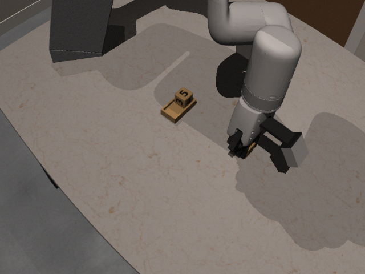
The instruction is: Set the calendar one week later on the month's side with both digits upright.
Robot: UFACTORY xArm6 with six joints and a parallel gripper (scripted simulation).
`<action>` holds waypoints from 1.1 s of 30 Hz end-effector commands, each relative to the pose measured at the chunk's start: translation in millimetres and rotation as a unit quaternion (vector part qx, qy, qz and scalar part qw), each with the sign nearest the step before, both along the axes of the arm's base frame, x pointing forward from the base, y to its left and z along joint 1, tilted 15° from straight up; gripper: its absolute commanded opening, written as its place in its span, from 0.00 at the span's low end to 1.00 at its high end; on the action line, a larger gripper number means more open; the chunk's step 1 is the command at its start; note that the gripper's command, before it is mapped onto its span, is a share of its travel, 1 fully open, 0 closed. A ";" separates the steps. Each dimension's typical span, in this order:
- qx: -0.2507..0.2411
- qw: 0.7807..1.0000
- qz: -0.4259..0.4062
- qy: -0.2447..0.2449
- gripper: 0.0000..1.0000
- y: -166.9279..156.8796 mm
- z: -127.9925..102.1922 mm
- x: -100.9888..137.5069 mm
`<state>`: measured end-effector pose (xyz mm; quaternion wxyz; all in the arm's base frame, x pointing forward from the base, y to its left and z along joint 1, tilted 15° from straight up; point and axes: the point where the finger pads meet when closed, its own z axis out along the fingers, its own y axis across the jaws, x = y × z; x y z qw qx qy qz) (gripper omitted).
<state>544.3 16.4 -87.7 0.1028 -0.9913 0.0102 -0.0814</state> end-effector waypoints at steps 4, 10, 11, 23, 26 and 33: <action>0.000 1.000 0.000 -0.002 0.27 -0.3 1.6 1.6; 0.000 1.000 0.000 -0.002 0.27 -0.3 1.6 1.6; 0.000 1.000 0.000 -0.002 0.27 -0.3 1.6 1.6; 0.000 1.000 0.000 -0.002 0.27 -0.1 0.8 1.7; 0.000 1.000 0.000 -0.002 0.27 0.0 0.1 1.8; 0.000 1.000 0.000 -0.002 0.27 0.3 -1.3 2.1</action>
